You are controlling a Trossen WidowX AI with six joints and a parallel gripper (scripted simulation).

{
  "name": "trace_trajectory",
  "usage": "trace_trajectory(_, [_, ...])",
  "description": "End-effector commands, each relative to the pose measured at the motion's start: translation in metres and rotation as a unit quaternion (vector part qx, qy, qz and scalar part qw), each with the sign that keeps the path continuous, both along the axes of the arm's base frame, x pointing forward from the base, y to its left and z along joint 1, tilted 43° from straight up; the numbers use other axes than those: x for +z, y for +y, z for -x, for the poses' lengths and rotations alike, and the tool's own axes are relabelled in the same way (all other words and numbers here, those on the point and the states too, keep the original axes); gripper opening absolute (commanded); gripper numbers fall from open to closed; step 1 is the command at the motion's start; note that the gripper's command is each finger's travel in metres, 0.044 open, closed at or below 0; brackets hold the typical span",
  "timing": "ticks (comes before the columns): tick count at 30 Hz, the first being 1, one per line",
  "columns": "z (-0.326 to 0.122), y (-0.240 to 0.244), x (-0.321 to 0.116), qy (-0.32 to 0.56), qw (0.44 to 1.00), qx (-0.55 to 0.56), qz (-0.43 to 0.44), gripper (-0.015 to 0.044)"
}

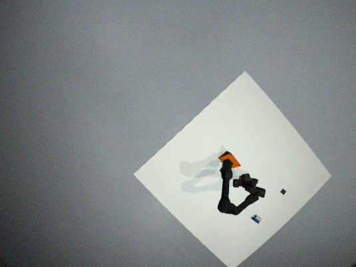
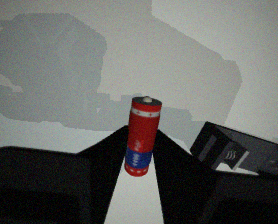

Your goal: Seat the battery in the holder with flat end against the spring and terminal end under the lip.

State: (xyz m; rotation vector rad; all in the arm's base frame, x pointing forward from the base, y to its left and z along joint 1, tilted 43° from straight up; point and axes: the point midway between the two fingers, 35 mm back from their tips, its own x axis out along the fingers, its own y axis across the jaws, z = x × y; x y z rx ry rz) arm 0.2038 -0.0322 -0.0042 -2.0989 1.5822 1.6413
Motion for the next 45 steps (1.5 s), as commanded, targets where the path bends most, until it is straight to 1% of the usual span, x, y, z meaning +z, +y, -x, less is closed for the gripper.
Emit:
trace_trajectory(1, [-0.001,0.003,0.004,0.001,1.000,0.002,0.001,0.0076])
trace_trajectory(7, [-0.004,0.032,0.036,0.001,1.000,0.002,0.001,0.0076])
trace_trajectory(12, [-0.006,0.034,0.037,-0.010,1.000,-0.010,0.002,0.0076])
trace_trajectory(18, [-0.020,0.044,0.034,-0.103,0.988,-0.111,0.013,0.0076])
trace_trajectory(24, [-0.034,0.054,0.031,-0.196,0.957,-0.214,0.023,0.0076])
trace_trajectory(29, [-0.045,0.062,0.028,-0.272,0.915,-0.297,0.031,0.0076])
trace_trajectory(34, [-0.057,0.071,0.023,-0.344,0.860,-0.376,0.038,0.0076])
trace_trajectory(39, [-0.067,0.080,0.019,-0.411,0.792,-0.449,0.046,0.0076])
trace_trajectory(45, [-0.079,0.090,0.012,-0.484,0.697,-0.527,0.054,0.0076])
